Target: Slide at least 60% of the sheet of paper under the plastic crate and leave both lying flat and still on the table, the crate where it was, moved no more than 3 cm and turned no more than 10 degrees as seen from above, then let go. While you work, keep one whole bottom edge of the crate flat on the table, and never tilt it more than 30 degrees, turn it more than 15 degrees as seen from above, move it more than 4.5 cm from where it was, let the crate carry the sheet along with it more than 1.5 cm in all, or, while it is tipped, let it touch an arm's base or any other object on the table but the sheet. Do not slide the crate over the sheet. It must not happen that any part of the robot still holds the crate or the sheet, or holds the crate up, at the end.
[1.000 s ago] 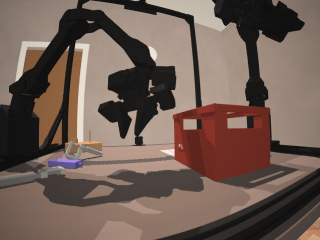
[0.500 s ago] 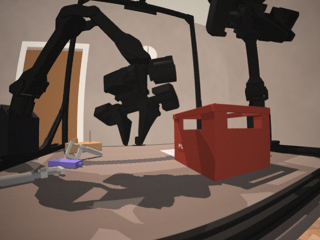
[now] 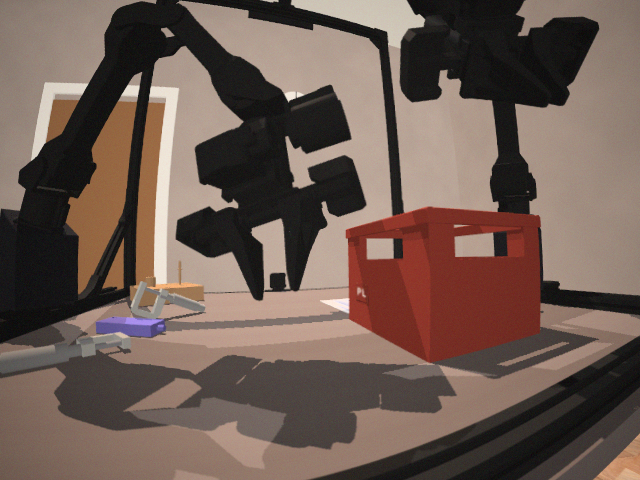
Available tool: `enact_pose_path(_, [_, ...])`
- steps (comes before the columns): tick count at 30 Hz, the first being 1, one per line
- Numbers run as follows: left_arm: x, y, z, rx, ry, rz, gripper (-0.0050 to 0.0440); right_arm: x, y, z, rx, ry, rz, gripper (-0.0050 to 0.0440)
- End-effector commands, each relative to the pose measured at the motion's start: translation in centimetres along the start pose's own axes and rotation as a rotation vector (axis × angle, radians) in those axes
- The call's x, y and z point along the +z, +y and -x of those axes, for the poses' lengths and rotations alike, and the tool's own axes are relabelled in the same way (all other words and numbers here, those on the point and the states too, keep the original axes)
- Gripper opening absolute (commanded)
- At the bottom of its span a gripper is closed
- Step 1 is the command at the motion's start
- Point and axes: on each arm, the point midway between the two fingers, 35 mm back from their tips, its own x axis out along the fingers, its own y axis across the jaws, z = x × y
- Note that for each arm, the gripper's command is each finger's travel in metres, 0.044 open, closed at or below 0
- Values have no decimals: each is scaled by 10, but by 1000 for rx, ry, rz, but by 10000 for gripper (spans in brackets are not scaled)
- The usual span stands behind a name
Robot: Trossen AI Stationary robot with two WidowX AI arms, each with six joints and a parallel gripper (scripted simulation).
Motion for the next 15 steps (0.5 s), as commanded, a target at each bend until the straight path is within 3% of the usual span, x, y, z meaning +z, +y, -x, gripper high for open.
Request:
enact_pose_path(1, [-8,-7,-6,-17,27,-69,60,10,5,-1,41,16,15,150])
enact_pose_path(15, [-20,-21,-12,-80,71,-238,60,34,20,-8,164,46,81,150])
